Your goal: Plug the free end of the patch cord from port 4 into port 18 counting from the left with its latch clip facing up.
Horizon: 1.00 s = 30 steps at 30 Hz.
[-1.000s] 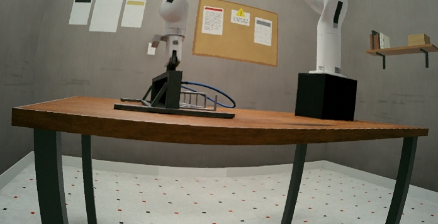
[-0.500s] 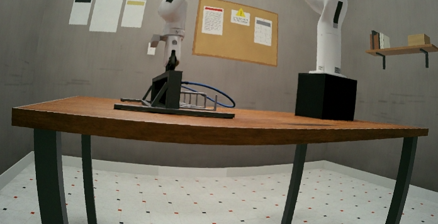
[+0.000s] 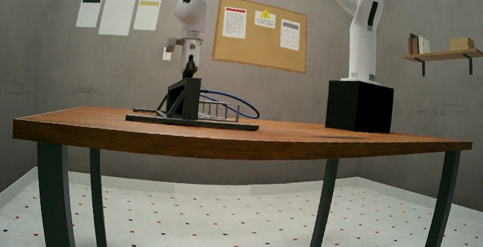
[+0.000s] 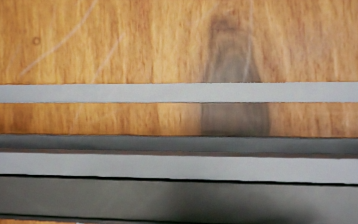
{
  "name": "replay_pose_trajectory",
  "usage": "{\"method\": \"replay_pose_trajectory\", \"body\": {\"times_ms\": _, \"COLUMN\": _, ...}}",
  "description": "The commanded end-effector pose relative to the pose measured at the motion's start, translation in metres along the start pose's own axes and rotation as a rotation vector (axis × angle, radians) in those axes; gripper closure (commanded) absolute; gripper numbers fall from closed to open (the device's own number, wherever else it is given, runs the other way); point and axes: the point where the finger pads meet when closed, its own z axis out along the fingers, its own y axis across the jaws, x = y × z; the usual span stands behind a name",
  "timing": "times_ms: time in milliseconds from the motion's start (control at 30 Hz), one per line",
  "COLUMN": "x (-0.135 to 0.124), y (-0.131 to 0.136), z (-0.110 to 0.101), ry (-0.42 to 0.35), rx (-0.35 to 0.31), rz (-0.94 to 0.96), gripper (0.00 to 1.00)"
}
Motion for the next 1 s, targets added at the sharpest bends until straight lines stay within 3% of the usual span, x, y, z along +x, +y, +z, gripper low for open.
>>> {"method": "replay_pose_trajectory", "body": {"times_ms": 0, "x": 0.0010, "y": 0.0000, "z": -0.0011, "ry": 0.002, "rx": 0.000, "rz": 0.000, "gripper": 1.00}}
{"method": "replay_pose_trajectory", "body": {"times_ms": 100, "x": 0.0010, "y": 0.0000, "z": -0.0011, "ry": 0.002, "rx": 0.000, "rz": 0.000, "gripper": 1.00}}
{"method": "replay_pose_trajectory", "body": {"times_ms": 133, "x": 0.0010, "y": 0.0000, "z": -0.0011, "ry": 0.002, "rx": 0.000, "rz": 0.000, "gripper": 0.61}}
{"method": "replay_pose_trajectory", "body": {"times_ms": 967, "x": 0.0010, "y": 0.0000, "z": -0.0011, "ry": 0.002, "rx": 0.000, "rz": 0.000, "gripper": 0.61}}
